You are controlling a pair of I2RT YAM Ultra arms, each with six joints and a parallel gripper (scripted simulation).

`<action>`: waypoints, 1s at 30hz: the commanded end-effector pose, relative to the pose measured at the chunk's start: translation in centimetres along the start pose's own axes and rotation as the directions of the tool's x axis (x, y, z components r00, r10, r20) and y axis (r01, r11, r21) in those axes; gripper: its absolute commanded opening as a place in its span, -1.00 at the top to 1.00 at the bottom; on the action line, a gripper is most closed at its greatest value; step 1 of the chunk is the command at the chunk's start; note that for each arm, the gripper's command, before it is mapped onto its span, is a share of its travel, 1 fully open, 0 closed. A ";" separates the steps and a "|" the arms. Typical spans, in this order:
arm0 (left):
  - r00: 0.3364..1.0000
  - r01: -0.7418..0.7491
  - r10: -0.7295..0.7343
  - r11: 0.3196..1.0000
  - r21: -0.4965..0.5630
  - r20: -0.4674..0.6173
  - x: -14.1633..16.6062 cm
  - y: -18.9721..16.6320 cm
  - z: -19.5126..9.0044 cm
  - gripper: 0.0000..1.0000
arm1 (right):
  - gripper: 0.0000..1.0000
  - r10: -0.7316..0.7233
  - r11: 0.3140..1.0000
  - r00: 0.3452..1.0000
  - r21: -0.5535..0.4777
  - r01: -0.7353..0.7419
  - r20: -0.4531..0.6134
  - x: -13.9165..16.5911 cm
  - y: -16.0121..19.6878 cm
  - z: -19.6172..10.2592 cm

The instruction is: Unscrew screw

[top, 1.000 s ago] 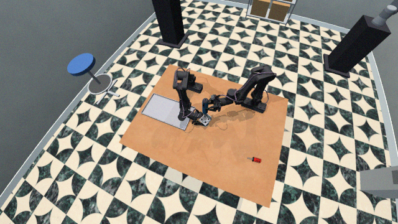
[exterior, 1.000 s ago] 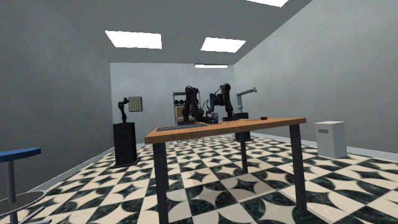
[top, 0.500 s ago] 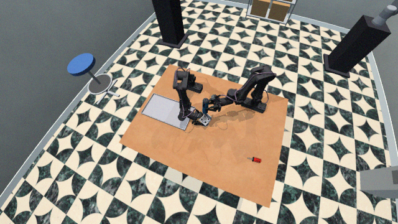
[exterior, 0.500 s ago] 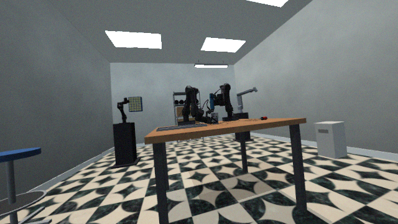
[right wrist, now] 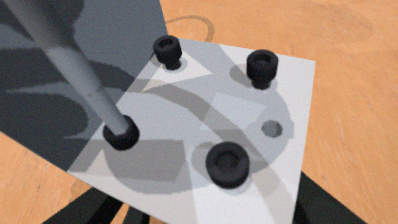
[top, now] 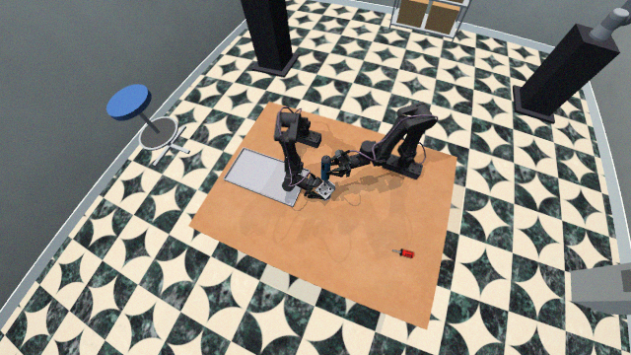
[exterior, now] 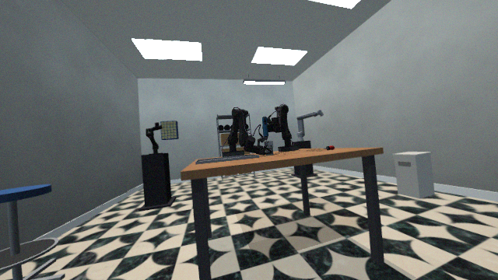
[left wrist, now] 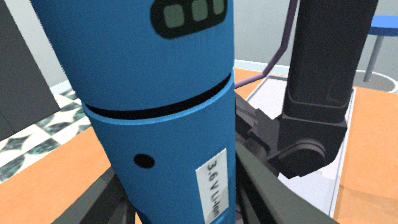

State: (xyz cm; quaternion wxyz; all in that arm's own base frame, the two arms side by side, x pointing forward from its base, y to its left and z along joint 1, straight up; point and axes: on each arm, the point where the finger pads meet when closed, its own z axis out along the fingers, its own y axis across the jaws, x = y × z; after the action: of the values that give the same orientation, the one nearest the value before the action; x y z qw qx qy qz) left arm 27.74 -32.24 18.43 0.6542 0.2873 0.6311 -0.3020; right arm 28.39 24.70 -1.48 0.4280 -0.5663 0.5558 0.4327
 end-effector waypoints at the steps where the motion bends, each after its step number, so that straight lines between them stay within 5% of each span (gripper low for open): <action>1: 0.996 -0.003 0.003 1.000 -0.001 0.093 -2.5 -0.1 0.0 0.17 | -0.17 -0.016 1.000 1.000 -0.002 0.016 0.010 -0.6 -0.3 0.0; 30: 0.997 -0.003 0.003 1.000 0.001 0.082 -2.0 -0.4 -0.3 0.17 | -0.17 -0.016 1.000 1.000 -0.002 0.016 0.010 -0.6 -0.3 0.0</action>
State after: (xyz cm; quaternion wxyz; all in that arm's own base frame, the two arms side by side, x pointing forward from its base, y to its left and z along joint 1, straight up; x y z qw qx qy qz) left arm 27.68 -32.13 18.41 0.6564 0.2859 0.6292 -0.3026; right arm 28.39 24.70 -1.48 0.4280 -0.5663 0.5558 0.4327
